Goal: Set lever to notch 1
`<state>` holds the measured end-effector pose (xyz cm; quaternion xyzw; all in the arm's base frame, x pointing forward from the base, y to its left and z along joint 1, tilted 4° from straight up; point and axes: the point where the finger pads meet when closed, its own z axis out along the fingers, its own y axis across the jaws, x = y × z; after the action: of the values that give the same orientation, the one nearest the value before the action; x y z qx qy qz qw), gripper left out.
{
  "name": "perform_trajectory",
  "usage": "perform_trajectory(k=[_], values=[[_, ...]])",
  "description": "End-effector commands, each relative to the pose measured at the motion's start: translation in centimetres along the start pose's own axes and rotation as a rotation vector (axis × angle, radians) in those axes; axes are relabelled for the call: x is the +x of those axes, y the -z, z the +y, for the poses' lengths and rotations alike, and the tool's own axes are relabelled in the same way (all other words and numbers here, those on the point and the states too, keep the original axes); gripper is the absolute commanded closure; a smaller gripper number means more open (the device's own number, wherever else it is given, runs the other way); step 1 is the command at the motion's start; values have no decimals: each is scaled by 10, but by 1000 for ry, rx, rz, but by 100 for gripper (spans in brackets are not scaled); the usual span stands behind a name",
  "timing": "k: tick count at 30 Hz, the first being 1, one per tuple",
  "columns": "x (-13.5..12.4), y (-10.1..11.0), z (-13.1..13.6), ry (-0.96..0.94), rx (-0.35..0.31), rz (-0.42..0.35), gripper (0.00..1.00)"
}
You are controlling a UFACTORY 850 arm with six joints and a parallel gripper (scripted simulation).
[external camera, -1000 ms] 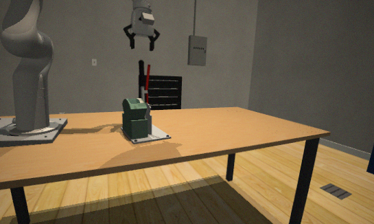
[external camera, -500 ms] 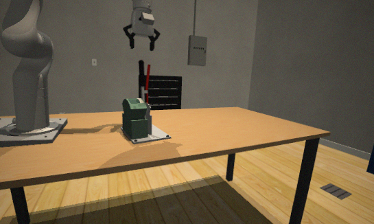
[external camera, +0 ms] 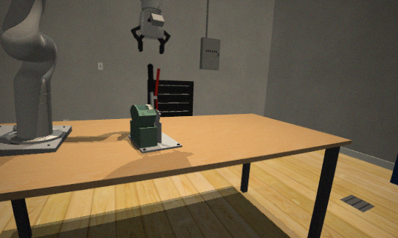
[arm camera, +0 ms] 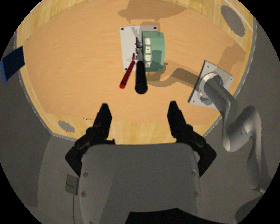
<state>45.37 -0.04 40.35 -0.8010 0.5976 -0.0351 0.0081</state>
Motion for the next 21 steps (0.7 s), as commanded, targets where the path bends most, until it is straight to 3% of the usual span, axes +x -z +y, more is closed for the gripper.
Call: perform_trajectory(k=[1,21], values=[[0,1,-1,0,2,0,0],[1,-9,-1,0,1,0,0]])
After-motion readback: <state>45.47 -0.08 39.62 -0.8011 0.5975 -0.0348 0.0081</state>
